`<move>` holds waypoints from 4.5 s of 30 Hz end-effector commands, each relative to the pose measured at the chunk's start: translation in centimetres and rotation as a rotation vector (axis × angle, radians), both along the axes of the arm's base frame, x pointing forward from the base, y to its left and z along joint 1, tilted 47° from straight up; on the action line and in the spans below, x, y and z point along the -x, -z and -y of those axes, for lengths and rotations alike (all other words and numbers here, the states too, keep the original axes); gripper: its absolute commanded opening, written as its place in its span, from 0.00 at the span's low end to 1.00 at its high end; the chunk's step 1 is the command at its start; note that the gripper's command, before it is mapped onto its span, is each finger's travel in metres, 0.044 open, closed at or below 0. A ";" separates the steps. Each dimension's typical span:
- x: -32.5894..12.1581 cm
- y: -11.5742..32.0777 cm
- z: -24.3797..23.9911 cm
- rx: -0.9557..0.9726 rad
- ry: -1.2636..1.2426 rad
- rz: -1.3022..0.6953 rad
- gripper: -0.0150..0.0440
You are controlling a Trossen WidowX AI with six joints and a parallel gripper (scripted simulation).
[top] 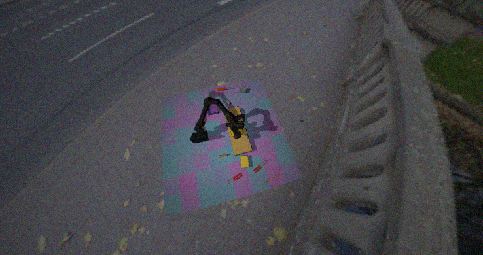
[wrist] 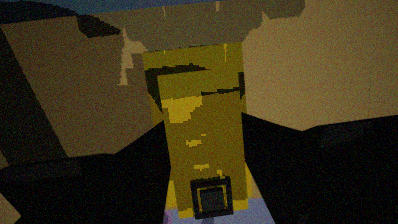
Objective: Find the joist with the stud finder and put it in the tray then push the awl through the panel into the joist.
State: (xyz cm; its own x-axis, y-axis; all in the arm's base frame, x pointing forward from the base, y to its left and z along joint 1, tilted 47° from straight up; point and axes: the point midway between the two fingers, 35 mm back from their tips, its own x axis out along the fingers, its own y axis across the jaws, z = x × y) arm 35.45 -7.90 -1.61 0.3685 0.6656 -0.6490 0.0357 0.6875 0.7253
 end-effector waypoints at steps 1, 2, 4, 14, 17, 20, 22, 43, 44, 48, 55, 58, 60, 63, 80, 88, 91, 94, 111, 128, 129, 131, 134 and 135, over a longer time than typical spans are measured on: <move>0.1 1.0 0.8 0.004 0.000 -0.003 0.25; 0.1 1.2 1.1 0.004 0.000 -0.003 0.25; 0.2 1.6 1.5 0.004 0.000 -0.003 0.25; 0.3 3.9 3.7 0.006 0.000 -0.003 0.25; 0.3 4.5 4.3 0.007 0.000 -0.003 0.25; 0.4 5.2 5.0 0.007 0.000 -0.003 0.25; 0.4 5.6 5.4 0.008 0.000 -0.003 0.25; 0.7 10.3 10.0 0.012 0.000 -0.001 0.25; 0.7 10.5 10.2 0.012 0.000 -0.001 0.25; 0.7 11.3 11.1 0.013 0.000 -0.001 0.25; 0.6 11.0 10.9 0.010 0.003 0.001 0.25; 0.6 11.0 10.9 0.010 0.003 0.001 0.25; 0.6 10.8 11.1 0.011 0.003 0.001 0.25; 0.6 10.4 11.8 0.012 0.003 0.000 0.25; 1.6 5.3 17.6 0.017 0.001 -0.004 0.25; 1.3 3.5 17.8 0.026 -0.018 0.011 0.25; 0.4 1.9 16.8 0.042 -0.049 0.037 0.25; -0.4 0.3 15.6 0.059 -0.082 0.066 0.25; -3.5 -8.9 7.6 0.139 -0.276 0.240 0.25; -3.0 -17.0 -1.7 0.190 -0.472 0.430 0.25; -2.8 -17.5 -2.2 0.192 -0.484 0.441 0.25; -2.5 -18.3 -3.3 0.196 -0.507 0.465 0.25; -1.9 -19.6 -4.9 0.201 -0.541 0.501 0.25; -1.7 -20.0 -5.5 0.203 -0.553 0.512 0.25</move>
State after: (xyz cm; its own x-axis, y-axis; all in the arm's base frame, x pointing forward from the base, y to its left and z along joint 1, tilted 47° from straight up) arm 37.66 -3.66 17.18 0.3024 0.7192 -0.6256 -0.6210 0.6465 0.4431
